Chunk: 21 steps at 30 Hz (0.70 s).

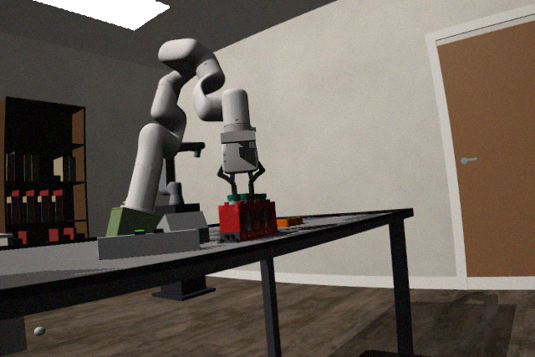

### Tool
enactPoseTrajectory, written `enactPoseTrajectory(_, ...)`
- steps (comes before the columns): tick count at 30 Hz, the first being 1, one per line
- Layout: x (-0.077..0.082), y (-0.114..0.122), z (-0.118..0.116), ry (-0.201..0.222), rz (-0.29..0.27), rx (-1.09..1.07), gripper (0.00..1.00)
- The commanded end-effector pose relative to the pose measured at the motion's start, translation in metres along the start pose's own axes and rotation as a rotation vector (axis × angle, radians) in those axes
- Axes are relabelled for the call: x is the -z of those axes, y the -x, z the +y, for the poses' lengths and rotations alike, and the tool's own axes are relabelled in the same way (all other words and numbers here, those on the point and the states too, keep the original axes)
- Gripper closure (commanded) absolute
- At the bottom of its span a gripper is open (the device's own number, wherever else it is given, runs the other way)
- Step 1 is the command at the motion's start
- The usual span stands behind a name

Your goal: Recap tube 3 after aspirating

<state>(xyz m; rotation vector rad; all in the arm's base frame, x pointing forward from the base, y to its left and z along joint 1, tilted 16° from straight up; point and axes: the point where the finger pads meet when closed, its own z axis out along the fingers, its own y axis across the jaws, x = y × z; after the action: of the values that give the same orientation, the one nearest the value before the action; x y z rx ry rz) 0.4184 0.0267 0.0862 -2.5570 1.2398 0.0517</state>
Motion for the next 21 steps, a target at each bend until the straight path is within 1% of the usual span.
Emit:
enactPoseTrajectory(1, 0.0011, -0.0009, -0.0015, 0.010, 0.013, -0.176, 1.00)
enactPoseTrajectory(13, 0.0006, -0.0009, -0.0015, 0.006, 0.015, -0.776, 1.00)
enactPoseTrajectory(15, 0.0006, -0.0009, -0.0015, 0.006, 0.015, -0.776, 1.00)
enactPoseTrajectory(21, 0.0002, -0.0009, -0.0014, 0.004, 0.017, -1.076, 1.00)
